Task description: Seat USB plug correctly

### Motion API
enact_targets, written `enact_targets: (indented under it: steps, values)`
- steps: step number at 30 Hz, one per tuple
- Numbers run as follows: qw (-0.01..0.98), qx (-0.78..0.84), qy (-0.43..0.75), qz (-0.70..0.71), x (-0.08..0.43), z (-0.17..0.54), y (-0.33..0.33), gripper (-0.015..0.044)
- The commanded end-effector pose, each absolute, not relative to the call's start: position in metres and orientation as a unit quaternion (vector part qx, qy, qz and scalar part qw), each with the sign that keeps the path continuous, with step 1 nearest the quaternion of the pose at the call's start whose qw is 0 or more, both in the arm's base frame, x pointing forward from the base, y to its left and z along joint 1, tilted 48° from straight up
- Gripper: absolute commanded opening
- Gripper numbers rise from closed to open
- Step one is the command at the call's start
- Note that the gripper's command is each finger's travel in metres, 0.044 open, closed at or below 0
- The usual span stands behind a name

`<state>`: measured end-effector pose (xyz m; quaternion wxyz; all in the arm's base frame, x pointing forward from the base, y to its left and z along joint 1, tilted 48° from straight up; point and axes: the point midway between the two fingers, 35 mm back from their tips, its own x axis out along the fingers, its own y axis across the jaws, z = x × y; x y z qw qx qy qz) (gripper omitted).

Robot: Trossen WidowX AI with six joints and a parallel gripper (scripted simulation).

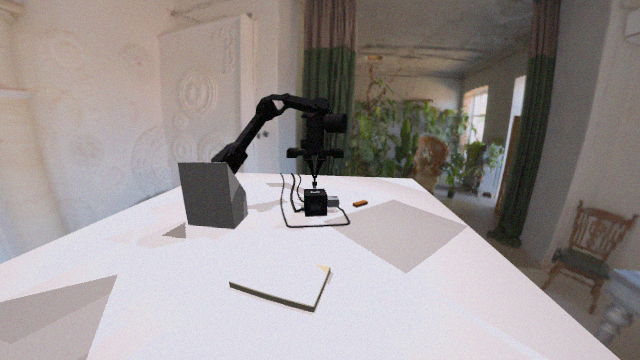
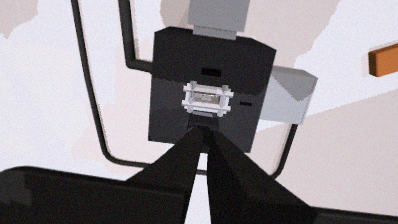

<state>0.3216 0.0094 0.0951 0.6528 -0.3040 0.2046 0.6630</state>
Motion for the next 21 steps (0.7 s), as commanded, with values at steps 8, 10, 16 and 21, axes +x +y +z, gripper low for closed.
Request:
enact_targets:
  steps: [8, 10, 16, 21]
  values:
    - [0.653, -0.307, 0.198, 0.664, 0.3224, 0.0955, 0.0111, 0.0]
    - [0.653, -0.307, 0.198, 0.664, 0.3224, 0.0954, 0.0114, 0.0]
    - [0.652, -0.308, 0.196, 0.664, 0.3225, 0.0953, 0.0122, 0.0]
    - [0.652, -0.309, 0.195, 0.665, 0.3226, 0.0951, 0.0129, 0.0]
